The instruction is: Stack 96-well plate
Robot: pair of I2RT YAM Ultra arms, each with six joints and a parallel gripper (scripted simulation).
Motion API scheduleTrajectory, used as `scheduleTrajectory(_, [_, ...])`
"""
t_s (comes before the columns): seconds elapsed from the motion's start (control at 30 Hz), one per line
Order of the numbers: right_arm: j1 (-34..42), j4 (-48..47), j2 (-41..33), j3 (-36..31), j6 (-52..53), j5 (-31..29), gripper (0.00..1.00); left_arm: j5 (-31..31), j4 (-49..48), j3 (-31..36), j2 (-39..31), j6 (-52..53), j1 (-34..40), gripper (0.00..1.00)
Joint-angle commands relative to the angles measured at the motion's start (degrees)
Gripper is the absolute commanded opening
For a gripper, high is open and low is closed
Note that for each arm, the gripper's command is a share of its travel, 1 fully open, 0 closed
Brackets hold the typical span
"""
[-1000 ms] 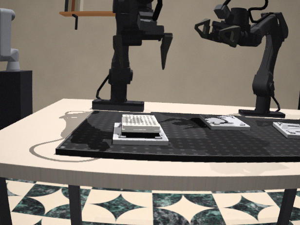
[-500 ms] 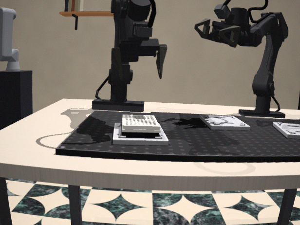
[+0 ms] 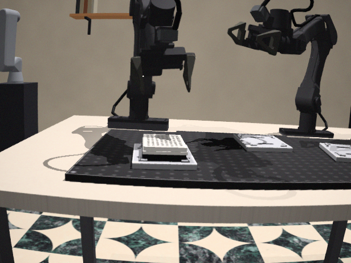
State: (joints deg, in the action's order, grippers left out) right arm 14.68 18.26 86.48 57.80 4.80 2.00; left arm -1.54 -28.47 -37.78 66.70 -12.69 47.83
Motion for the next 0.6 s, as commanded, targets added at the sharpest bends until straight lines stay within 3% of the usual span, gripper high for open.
scheduleTrajectory(0.0, [0.32,-1.95,-1.57,-0.10,-0.56,0.57,1.00,-0.18,-0.72,0.15,0.20,-0.02,0.25,1.00])
scheduleTrajectory(0.57, [0.10,-1.99,-1.02,0.16,-0.16,0.14,1.00,-0.18,-0.72,0.15,0.20,-0.02,0.25,1.00])
